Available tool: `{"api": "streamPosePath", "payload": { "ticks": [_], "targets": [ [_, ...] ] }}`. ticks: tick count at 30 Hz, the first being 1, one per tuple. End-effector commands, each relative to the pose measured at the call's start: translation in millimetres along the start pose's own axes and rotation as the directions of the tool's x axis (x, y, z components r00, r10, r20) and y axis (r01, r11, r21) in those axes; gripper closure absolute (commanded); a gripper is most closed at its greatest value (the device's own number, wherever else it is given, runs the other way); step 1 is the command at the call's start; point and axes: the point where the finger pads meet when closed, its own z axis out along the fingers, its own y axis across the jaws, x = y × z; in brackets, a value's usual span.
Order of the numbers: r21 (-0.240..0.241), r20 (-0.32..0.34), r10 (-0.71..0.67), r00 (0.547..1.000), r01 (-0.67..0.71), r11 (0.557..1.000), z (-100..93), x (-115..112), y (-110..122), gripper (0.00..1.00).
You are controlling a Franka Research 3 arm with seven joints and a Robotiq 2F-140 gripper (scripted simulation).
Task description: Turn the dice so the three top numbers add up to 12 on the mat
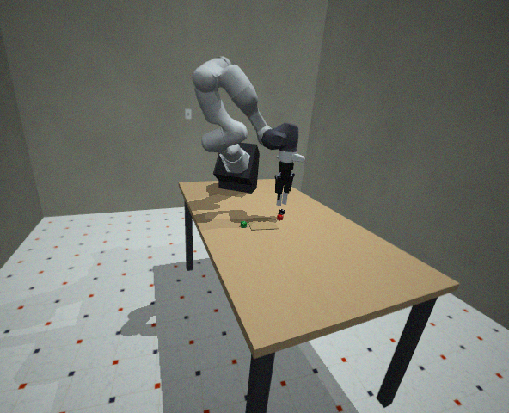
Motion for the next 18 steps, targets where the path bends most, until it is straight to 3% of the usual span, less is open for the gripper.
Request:
{"api": "streamPosePath", "payload": {
  "ticks": [1,18],
  "targets": [
    [-0.002,-0.001,-0.012,1.0,0.012,1.0,-0.6,0.9,0.5,0.75],
    [-0.002,-0.001,-0.012,1.0,0.012,1.0,3.5,0.9,0.6,0.75]
  ]
}}
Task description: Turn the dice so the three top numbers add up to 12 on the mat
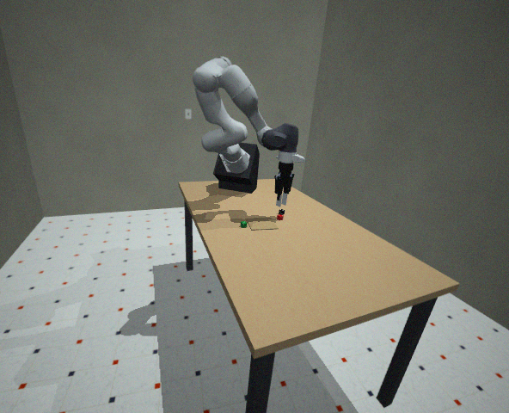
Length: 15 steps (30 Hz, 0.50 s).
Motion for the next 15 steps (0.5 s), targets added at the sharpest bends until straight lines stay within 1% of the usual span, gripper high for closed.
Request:
{"api": "streamPosePath", "payload": {
  "ticks": [1,15],
  "targets": [
    [0.001,-0.004,-0.004,1.0,0.004,1.0,0.7,1.6,-0.6,0.75],
    [0.001,-0.004,-0.004,1.0,0.004,1.0,19.0,1.9,-0.3,0.75]
  ]
}}
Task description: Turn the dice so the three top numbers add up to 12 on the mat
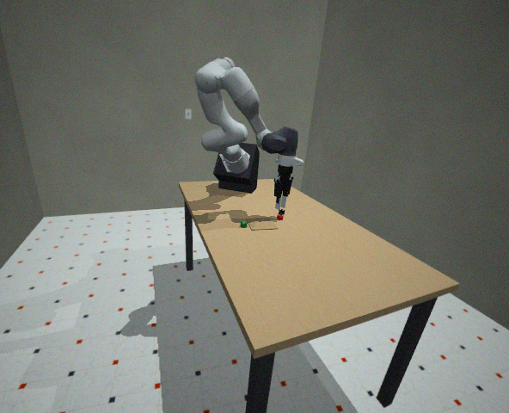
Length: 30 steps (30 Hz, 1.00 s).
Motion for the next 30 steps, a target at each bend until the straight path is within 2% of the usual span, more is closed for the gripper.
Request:
{"api": "streamPosePath", "payload": {
  "ticks": [1,18,30],
  "targets": [
    [0.007,-0.011,0.014,1.0,-0.014,1.0,4.5,3.5,-2.6,0.75],
    [0.007,-0.011,0.014,1.0,-0.014,1.0,25.3,3.9,-2.3,0.75],
    [0.007,-0.011,0.014,1.0,-0.014,1.0,31.5,4.0,-2.3,0.75]
  ]
}}
